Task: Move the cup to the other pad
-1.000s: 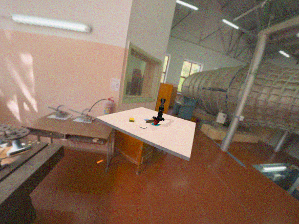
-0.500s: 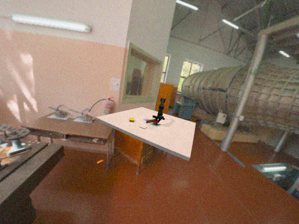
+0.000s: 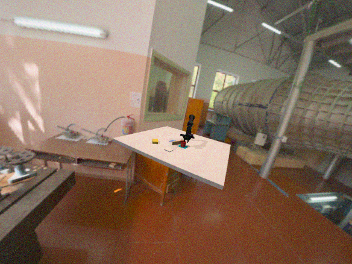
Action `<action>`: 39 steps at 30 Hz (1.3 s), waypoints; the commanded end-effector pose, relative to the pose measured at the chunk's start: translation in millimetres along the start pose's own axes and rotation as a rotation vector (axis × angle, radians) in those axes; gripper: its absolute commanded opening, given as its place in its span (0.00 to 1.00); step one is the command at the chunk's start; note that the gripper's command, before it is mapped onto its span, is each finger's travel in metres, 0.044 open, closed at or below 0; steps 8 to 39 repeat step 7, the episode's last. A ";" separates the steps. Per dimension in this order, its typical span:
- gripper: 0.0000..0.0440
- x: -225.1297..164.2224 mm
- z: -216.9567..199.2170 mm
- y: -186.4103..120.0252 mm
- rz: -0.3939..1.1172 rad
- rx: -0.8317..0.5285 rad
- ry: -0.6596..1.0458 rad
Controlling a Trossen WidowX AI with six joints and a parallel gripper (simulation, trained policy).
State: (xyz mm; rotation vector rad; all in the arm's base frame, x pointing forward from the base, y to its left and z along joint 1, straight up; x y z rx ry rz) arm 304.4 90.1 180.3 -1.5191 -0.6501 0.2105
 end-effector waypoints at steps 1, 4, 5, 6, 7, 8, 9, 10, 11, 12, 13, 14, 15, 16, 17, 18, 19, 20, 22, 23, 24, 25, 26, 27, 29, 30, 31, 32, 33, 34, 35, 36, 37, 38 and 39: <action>0.50 -2.5 0.7 -10.7 -0.028 0.007 0.001; 0.54 -3.2 0.6 -19.4 -0.051 0.005 0.004; 0.55 -3.3 0.5 -22.4 -0.060 0.004 0.005; 0.56 -3.2 0.3 -25.5 -0.069 0.002 0.005; 0.58 -3.1 0.0 -28.8 -0.078 0.000 0.004; 0.58 -3.1 0.0 -28.8 -0.078 0.000 0.004; 0.58 -3.1 0.0 -28.8 -0.078 0.000 0.004; 0.58 -3.1 0.0 -28.8 -0.078 0.000 0.004; 0.58 -3.1 0.0 -28.8 -0.078 0.000 0.004; 0.58 -3.1 0.0 -28.8 -0.078 0.000 0.004; 0.58 -3.1 0.0 -28.8 -0.078 0.000 0.004; 0.58 -3.1 0.0 -28.8 -0.078 0.000 0.004; 0.58 -3.1 0.0 -28.8 -0.078 0.000 0.004; 0.58 -3.1 0.0 -28.8 -0.078 0.000 0.004; 0.58 -3.1 0.0 -28.8 -0.078 0.000 0.004; 0.58 -3.1 0.0 -28.8 -0.078 0.000 0.004; 0.58 -3.1 0.0 -28.8 -0.078 0.000 0.004; 0.58 -3.1 0.0 -28.8 -0.078 0.000 0.004; 0.58 -3.1 0.0 -28.8 -0.078 0.000 0.004; 0.58 -3.1 0.0 -28.8 -0.078 0.000 0.004; 0.58 -3.1 0.0 -28.8 -0.078 0.000 0.004; 0.58 -3.1 0.0 -28.8 -0.078 0.000 0.004; 0.58 -3.1 0.0 -28.8 -0.078 0.000 0.004; 0.58 -3.1 0.0 -28.8 -0.078 0.000 0.004; 0.58 -3.1 0.0 -28.8 -0.078 0.000 0.004; 0.58 -3.1 0.0 -28.8 -0.078 0.000 0.004; 0.58 -3.1 0.0 -28.8 -0.078 0.000 0.004; 0.58 -3.1 0.0 -28.8 -0.078 0.000 0.004; 0.58 -3.1 0.0 -28.8 -0.078 0.000 0.004; 0.58 -3.1 0.0 -28.8 -0.078 0.000 0.004; 0.58 -3.1 0.0 -28.8 -0.078 0.000 0.004; 0.58 -3.1 0.0 -28.8 -0.078 0.000 0.004; 0.58 -3.1 0.0 -28.8 -0.078 0.000 0.004; 0.58 -3.1 0.0 -28.8 -0.078 0.000 0.004; 0.58 -3.1 0.0 -28.8 -0.078 0.000 0.004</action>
Point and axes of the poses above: the point midway between the two fingers, 35 mm back from their tips, its own y axis out along the fingers, its own z axis across the jaws, x = y × z, the point moved 8 cm from there along -y, back along the fingers, and after that the axes turned 12 degrees about y, right-handed, at the moved point
